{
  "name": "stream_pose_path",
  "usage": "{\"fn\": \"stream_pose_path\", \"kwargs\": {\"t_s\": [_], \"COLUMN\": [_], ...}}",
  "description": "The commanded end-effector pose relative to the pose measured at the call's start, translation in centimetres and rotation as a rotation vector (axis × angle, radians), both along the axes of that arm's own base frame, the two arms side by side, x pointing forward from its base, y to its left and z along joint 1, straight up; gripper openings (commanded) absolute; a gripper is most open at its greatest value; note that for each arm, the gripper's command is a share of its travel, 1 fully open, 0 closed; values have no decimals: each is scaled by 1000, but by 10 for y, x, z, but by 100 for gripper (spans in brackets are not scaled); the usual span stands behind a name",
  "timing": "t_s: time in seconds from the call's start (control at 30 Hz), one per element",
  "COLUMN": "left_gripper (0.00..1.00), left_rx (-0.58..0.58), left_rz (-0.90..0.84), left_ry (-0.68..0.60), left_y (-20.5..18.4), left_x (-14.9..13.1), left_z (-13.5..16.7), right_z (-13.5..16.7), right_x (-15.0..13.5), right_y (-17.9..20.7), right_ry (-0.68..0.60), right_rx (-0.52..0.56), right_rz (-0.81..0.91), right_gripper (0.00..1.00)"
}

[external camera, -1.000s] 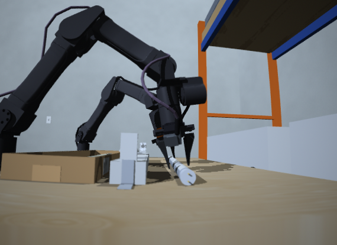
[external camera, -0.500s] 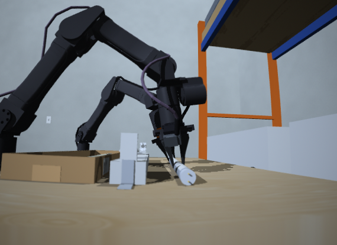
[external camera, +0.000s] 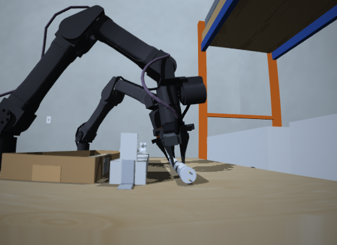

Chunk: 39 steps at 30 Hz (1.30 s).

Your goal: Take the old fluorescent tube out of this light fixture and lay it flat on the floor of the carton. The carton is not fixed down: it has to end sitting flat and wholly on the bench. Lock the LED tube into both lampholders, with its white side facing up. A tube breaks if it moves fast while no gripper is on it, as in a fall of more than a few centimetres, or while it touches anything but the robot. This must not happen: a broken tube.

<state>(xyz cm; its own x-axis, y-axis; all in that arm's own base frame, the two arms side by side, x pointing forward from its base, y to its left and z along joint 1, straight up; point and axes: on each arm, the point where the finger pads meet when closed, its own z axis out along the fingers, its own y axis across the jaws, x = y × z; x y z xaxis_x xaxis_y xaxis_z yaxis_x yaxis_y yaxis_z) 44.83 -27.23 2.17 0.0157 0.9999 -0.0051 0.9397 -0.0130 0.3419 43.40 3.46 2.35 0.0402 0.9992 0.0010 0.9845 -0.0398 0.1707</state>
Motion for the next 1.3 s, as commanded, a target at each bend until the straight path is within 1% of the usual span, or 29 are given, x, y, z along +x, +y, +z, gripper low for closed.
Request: {"fn": "stream_pose_path", "kwargs": {"t_s": [0.0,0.07,0.13,0.27,0.37,0.47,0.5,0.53,0.63,0.77,0.8,1.03,1.07,1.13,1.27], "left_gripper": [11,11,11,11,11,11,11,11,11,11,11,11,11,11,11], "left_rx": [-31,-33,-33,-33,-34,-35,-24,-35,-32,-33,-33,-35,-29,-34,-33], "left_rz": [8,8,8,9,10,9,7,10,11,11,12,13,9,14,16], "left_ry": [-50,-55,-57,-57,-58,-60,-46,-60,-56,-51,-51,-54,-42,-49,-54], "left_y": [-4,-4,-4,-4,-4,-4,-3,-3,-3,-3,-2,-2,-3,-1,-1], "left_x": [8,9,10,10,10,10,8,10,11,9,9,9,7,8,9], "left_z": [30,33,34,34,36,36,30,37,35,36,37,41,40,47,50], "right_z": [19,25,17,18,26,25,18,28,22,29,26,30,27,36,39], "right_x": [9,11,10,10,11,11,7,11,10,11,7,8,5,6,7], "right_y": [0,0,-1,-1,-1,-1,-1,-1,-1,0,-1,0,-1,1,3], "right_ry": [-40,-54,-37,-38,-53,-54,-30,-56,-40,-51,-39,-43,-23,-37,-41], "right_rx": [-6,-5,-7,-7,-6,-6,-8,-6,-8,-8,-9,-9,-11,-11,-11], "right_rz": [0,1,0,0,0,0,-1,0,1,2,3,6,3,12,15], "right_gripper": [11,11,11,11,11,11,11,11,11,11,11,11,11,11,11]}}
